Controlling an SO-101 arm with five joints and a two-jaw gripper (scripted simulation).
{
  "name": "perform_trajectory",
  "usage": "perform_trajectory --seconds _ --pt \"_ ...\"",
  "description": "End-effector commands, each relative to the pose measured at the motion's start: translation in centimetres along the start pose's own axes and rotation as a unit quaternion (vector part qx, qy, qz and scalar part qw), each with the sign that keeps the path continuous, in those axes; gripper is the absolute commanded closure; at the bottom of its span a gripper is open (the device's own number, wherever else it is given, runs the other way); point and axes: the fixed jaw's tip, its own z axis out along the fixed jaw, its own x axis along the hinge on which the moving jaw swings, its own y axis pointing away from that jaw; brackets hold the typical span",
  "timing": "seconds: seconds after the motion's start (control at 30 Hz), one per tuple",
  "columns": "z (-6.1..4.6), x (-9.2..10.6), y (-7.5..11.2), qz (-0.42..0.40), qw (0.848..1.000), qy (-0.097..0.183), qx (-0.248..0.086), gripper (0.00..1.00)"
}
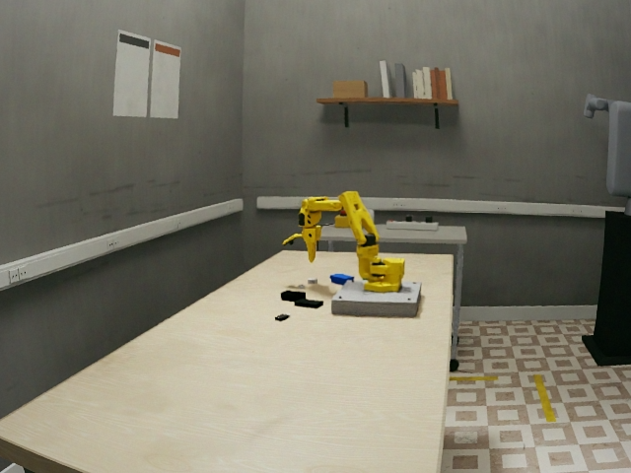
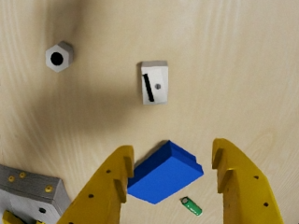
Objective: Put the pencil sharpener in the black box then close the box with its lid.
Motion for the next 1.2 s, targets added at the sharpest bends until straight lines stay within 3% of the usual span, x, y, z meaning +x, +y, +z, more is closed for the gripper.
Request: perform_trajectory --seconds 0.0,0.37,0.73,1.17 --pt "0.3 0.2 0.0 0.008 1.000 0.007 -0.007 0.82" --pt "0.4 0.2 0.0 0.008 1.000 0.007 -0.007 0.82" --pt "1.1 0.2 -0.1 0.008 1.000 0.007 -0.007 0.82" --pt "3.1 0.2 0.0 0.008 1.000 0.007 -0.007 0.82"
